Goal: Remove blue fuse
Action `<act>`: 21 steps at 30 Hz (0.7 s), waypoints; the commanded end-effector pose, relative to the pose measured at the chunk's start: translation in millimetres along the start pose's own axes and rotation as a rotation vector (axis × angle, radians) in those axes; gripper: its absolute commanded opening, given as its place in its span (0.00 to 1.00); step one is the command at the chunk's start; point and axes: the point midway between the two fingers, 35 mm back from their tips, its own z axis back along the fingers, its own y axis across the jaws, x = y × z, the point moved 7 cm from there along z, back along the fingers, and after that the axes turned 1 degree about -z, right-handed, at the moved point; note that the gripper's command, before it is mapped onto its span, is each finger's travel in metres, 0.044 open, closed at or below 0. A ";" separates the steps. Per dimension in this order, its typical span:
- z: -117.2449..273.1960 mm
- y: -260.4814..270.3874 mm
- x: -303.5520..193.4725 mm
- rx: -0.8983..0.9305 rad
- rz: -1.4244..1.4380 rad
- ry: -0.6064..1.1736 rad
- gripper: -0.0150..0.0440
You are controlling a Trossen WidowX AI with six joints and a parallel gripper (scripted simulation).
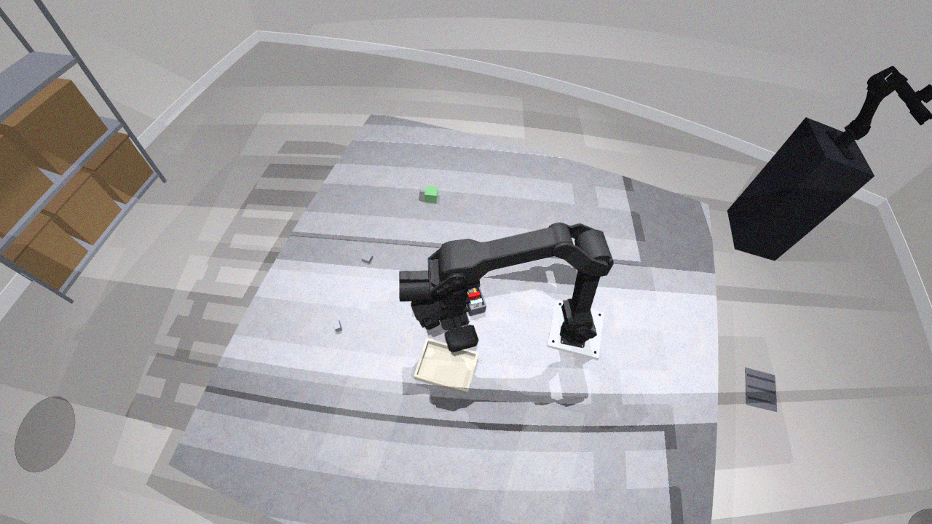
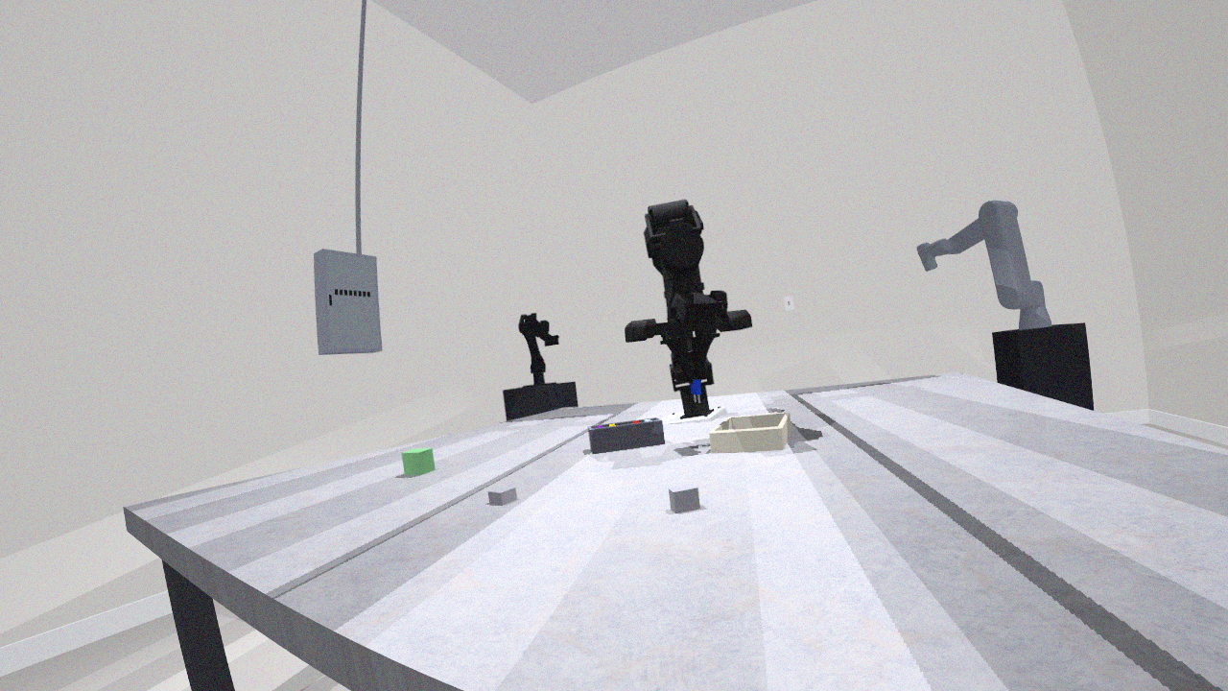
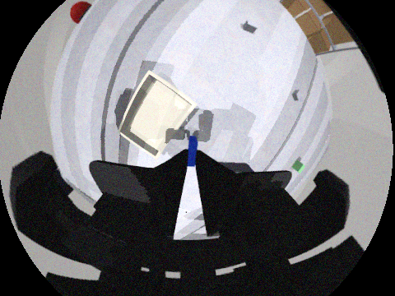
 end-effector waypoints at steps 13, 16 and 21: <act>-2.3 74.4 27.3 0.006 -0.004 0.005 0.25; -4.6 74.4 27.5 0.006 -0.004 0.005 0.25; -12.7 74.5 27.8 0.006 -0.004 0.005 0.25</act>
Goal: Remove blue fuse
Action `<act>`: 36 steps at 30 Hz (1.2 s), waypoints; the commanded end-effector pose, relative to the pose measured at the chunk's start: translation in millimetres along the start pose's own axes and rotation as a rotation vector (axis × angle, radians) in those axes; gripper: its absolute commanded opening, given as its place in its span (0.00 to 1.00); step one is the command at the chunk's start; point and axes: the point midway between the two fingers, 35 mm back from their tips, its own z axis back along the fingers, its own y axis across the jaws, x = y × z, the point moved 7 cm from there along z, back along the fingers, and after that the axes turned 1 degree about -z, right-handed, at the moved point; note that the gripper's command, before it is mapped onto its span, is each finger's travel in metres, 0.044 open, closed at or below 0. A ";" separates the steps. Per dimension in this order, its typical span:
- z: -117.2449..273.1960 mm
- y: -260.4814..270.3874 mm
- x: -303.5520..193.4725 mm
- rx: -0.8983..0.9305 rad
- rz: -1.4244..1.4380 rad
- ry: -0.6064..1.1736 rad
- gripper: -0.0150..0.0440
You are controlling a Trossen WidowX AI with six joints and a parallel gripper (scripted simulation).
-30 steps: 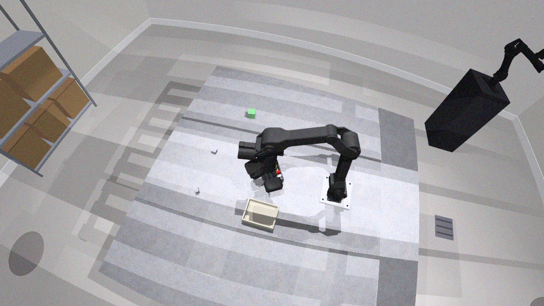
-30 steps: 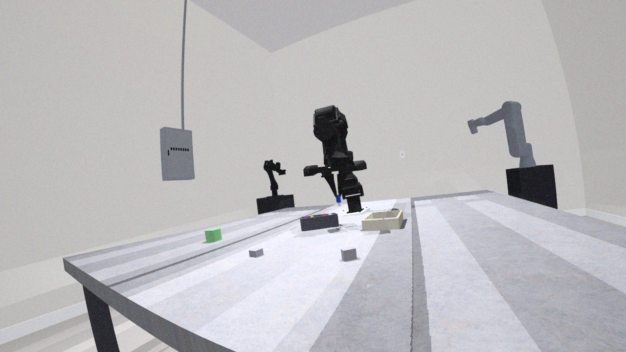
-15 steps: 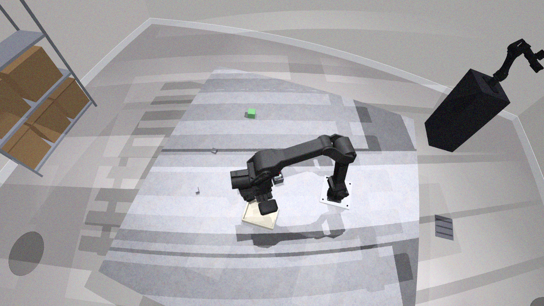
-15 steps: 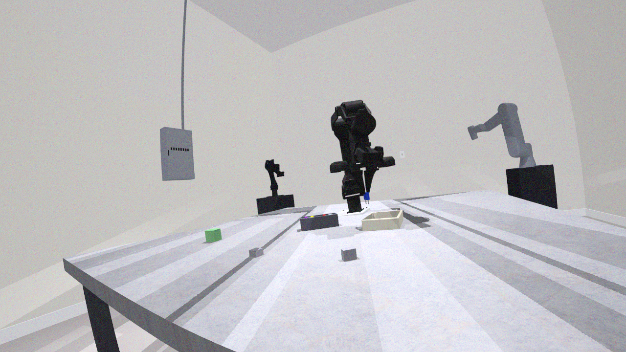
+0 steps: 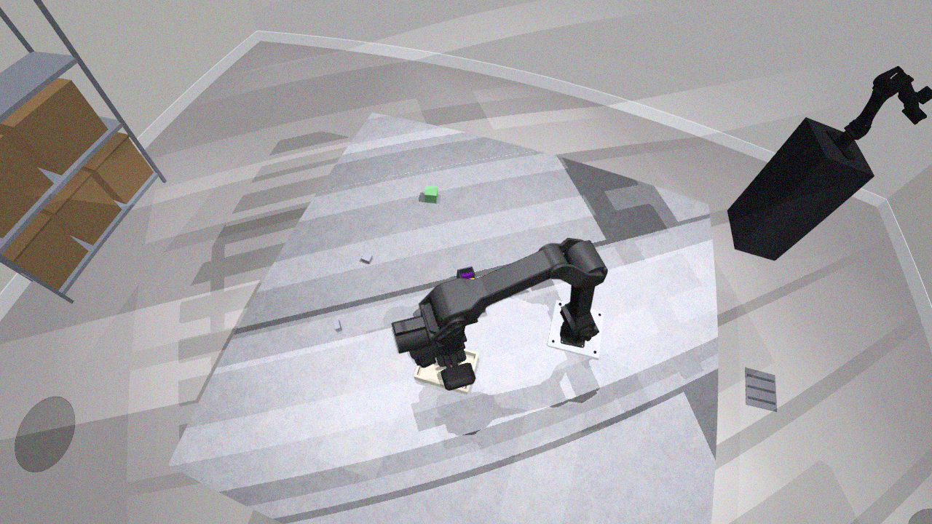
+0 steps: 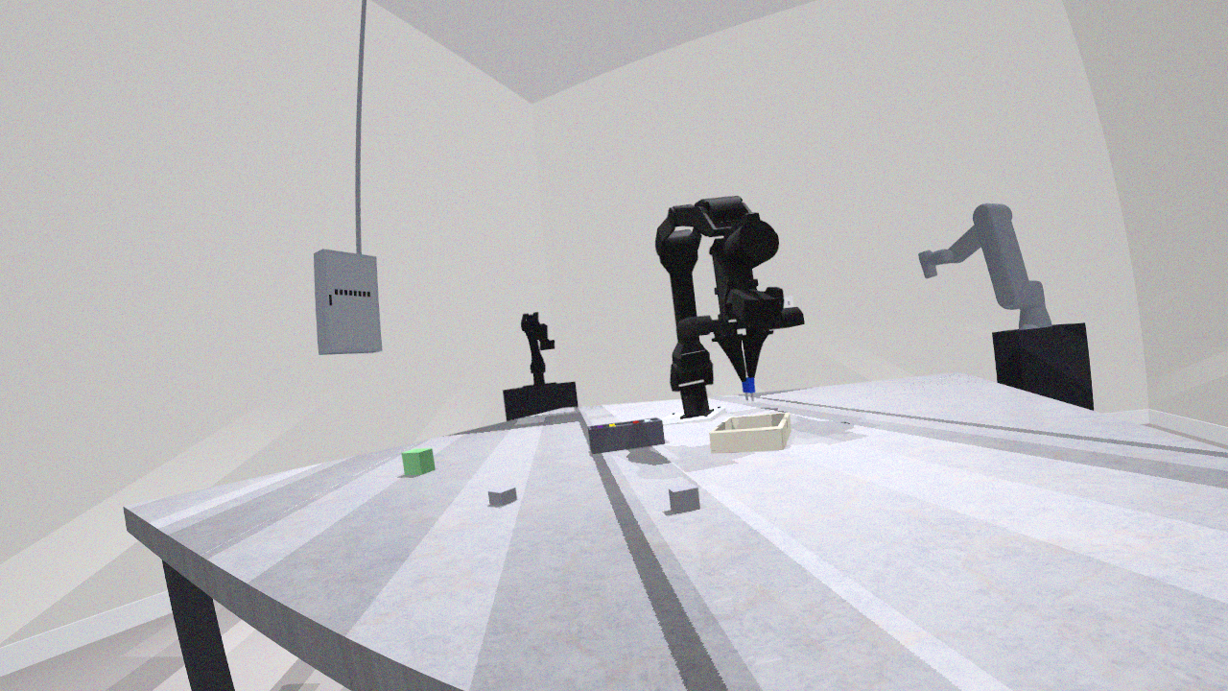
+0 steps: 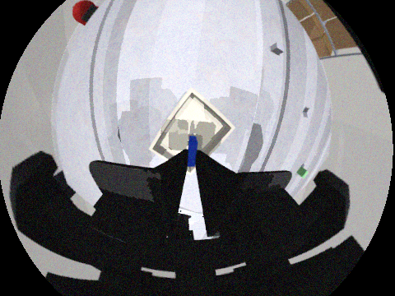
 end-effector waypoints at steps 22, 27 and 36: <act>-33.1 0.7 -0.6 0.000 -0.004 0.006 0.30; -33.1 0.7 -0.6 0.000 -0.004 0.006 0.52; -14.9 0.8 0.1 0.001 -0.005 0.007 0.81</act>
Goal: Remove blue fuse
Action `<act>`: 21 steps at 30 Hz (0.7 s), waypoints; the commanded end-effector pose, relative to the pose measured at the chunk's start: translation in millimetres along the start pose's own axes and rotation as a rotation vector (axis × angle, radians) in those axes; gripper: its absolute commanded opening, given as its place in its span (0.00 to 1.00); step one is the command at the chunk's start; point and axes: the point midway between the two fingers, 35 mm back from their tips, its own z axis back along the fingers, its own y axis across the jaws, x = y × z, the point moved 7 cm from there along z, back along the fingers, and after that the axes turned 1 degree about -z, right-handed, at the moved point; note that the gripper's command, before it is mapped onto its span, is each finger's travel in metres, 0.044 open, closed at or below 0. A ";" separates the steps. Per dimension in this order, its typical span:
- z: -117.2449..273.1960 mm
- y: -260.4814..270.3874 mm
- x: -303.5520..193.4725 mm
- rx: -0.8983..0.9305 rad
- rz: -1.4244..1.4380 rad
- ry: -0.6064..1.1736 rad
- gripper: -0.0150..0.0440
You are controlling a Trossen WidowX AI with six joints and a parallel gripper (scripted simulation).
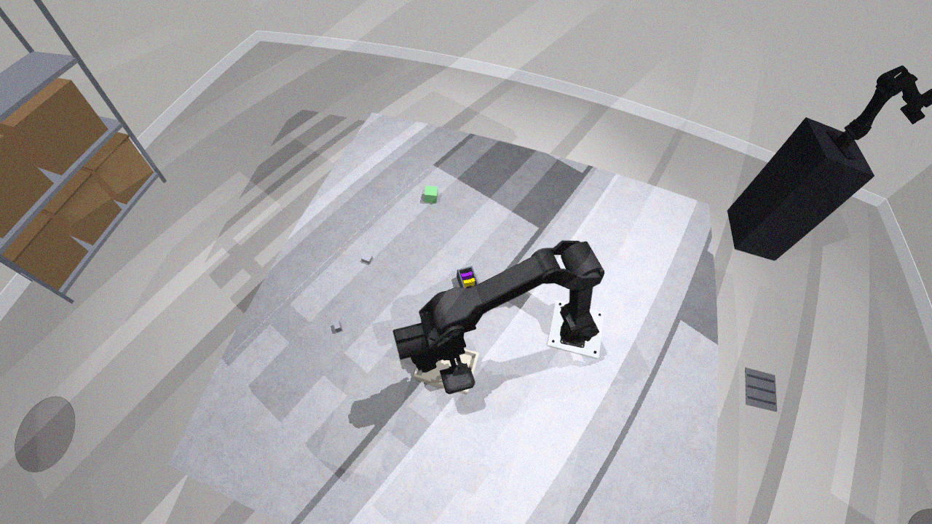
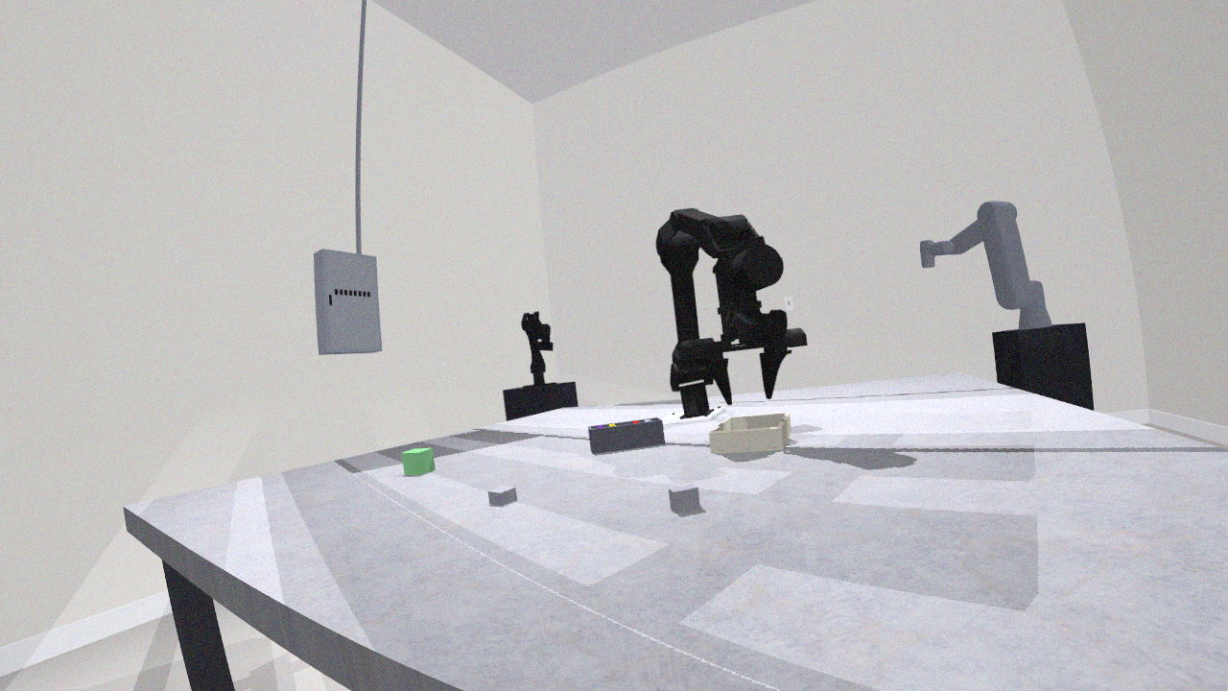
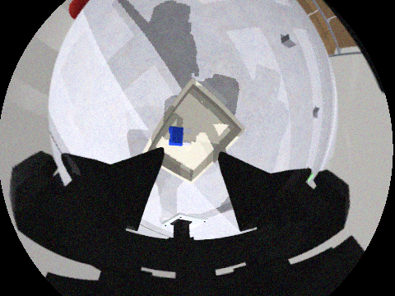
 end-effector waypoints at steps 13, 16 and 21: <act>32.8 -0.1 0.4 0.000 0.004 -0.007 0.81; 32.8 -0.1 0.4 0.000 0.004 -0.007 0.81; 32.8 -0.1 0.4 0.000 0.004 -0.007 0.81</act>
